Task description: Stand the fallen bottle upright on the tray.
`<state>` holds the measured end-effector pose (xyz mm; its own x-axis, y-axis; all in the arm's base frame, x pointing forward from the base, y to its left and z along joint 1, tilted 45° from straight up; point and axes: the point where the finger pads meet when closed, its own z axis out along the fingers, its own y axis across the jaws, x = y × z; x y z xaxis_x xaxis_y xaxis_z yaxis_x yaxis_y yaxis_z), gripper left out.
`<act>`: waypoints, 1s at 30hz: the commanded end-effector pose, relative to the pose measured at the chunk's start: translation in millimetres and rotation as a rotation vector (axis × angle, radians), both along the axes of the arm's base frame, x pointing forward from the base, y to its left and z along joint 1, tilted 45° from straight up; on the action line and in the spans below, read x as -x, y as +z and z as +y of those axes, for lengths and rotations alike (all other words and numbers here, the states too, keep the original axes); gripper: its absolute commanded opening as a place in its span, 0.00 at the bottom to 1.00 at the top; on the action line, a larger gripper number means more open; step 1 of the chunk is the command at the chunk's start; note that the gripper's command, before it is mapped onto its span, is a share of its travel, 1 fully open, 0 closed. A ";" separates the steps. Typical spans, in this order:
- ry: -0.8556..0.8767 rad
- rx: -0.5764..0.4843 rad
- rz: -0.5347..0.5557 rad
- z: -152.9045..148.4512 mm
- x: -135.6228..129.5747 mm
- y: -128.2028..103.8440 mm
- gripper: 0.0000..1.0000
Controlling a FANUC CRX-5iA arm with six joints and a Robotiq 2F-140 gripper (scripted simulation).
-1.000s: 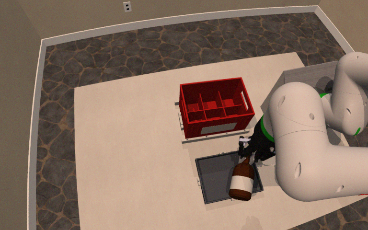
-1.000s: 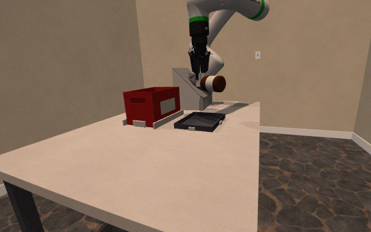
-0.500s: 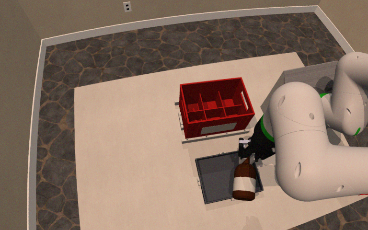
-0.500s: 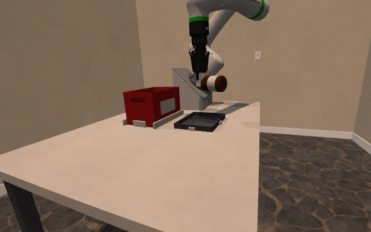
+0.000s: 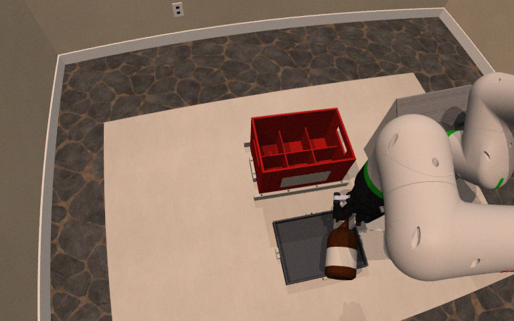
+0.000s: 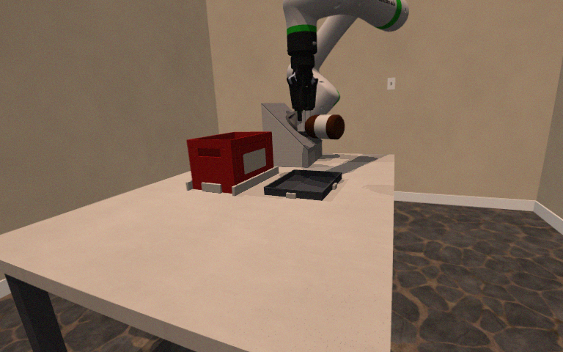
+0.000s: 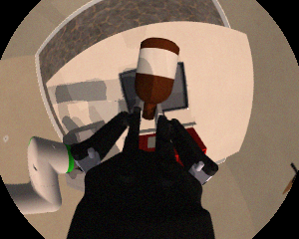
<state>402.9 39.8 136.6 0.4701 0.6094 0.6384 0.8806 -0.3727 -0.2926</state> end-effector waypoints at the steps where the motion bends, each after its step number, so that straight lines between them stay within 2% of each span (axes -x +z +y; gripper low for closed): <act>1: 0.000 0.000 0.000 -0.2 -0.1 0.1 0.00; 20: 0.001 0.000 -0.002 -0.2 -0.1 0.1 0.00; 30: 0.048 0.004 -0.048 -0.2 -0.1 0.1 0.00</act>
<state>402.9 39.8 136.6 0.4290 0.6261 0.6511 0.9013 -0.3443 -0.2628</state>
